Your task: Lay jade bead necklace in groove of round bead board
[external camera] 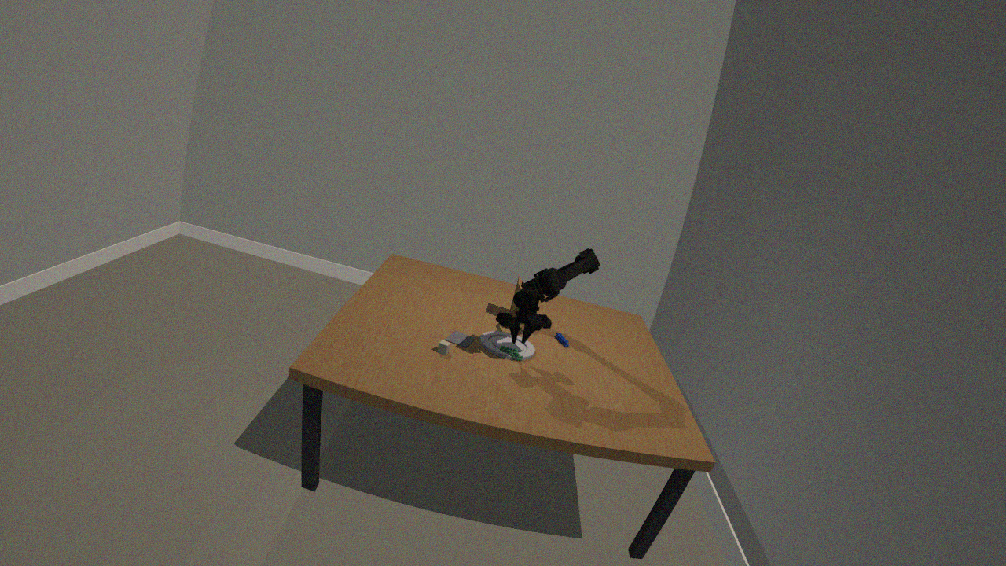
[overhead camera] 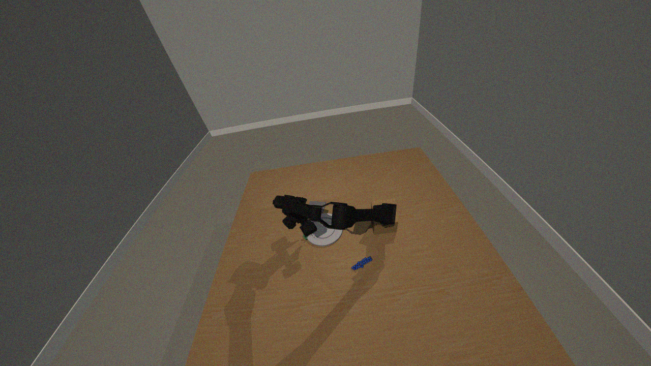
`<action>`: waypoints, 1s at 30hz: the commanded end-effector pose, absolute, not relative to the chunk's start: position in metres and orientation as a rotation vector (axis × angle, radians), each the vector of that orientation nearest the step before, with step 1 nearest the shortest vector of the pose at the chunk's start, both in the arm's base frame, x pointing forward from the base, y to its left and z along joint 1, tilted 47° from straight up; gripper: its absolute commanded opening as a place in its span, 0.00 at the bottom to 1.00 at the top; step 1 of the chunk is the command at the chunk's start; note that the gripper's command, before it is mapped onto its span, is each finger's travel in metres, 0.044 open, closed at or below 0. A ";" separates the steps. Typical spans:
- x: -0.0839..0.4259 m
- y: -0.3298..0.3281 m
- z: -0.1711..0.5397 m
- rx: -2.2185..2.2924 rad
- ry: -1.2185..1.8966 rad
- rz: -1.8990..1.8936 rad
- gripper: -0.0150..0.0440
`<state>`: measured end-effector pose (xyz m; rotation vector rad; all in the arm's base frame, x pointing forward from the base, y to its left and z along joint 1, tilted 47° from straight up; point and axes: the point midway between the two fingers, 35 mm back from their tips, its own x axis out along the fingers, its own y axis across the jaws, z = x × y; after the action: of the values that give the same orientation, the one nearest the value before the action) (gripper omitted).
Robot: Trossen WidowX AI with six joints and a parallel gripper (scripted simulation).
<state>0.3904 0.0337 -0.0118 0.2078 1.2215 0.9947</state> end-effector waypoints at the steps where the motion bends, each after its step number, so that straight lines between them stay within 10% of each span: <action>1: 0.390 0.037 -0.015 0.211 1.224 0.993 0.53; 20: 0.389 0.058 -0.033 0.210 1.224 0.995 0.53; 26: 0.390 0.057 -0.030 0.200 1.222 0.998 0.26; 30: 0.390 0.057 -0.030 0.200 1.222 0.998 0.25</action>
<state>0.3896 0.0571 -0.0309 0.2014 1.2228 0.9974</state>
